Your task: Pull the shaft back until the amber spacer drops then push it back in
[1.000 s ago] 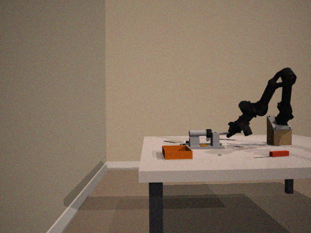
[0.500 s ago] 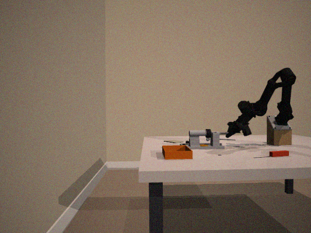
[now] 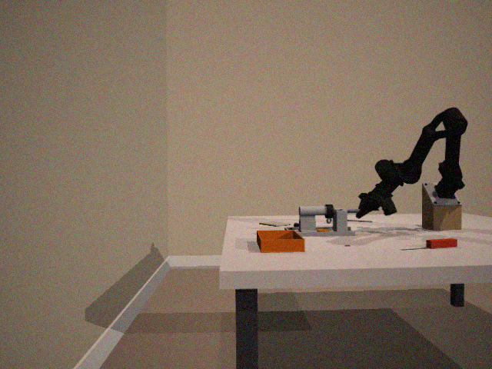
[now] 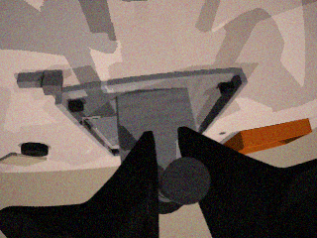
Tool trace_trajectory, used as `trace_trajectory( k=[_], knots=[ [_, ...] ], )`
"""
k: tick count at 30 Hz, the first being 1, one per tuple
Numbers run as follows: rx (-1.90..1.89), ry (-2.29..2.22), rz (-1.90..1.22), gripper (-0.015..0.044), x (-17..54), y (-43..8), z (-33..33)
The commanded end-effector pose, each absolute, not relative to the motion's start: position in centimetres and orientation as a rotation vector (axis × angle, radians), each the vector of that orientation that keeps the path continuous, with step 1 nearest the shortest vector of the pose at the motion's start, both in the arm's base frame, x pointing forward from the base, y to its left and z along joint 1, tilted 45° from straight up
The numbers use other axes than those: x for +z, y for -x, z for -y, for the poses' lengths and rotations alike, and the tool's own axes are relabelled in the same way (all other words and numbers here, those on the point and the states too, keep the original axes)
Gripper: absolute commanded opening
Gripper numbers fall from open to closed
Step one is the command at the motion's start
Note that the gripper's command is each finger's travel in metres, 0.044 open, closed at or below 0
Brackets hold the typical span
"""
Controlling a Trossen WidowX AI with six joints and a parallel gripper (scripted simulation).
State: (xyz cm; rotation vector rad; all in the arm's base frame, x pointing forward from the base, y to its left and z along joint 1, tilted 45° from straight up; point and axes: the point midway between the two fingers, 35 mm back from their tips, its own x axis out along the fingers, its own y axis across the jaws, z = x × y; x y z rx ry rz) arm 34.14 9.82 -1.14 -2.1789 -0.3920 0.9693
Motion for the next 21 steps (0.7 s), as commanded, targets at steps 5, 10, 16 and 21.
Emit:
trace_trajectory(
  k=[5,10,16,21],
  knots=[
    [0.964,2.182,0.392,0.0000,-1.07,-34.56,-9.81],
    [0.964,2.182,0.393,0.0000,-1.07,-34.72,-9.82],
    [0.964,2.182,0.393,0.0000,-1.07,-34.91,-9.82],
    [0.964,2.182,0.393,0.0000,-1.08,-35.06,-9.83]
  ],
)
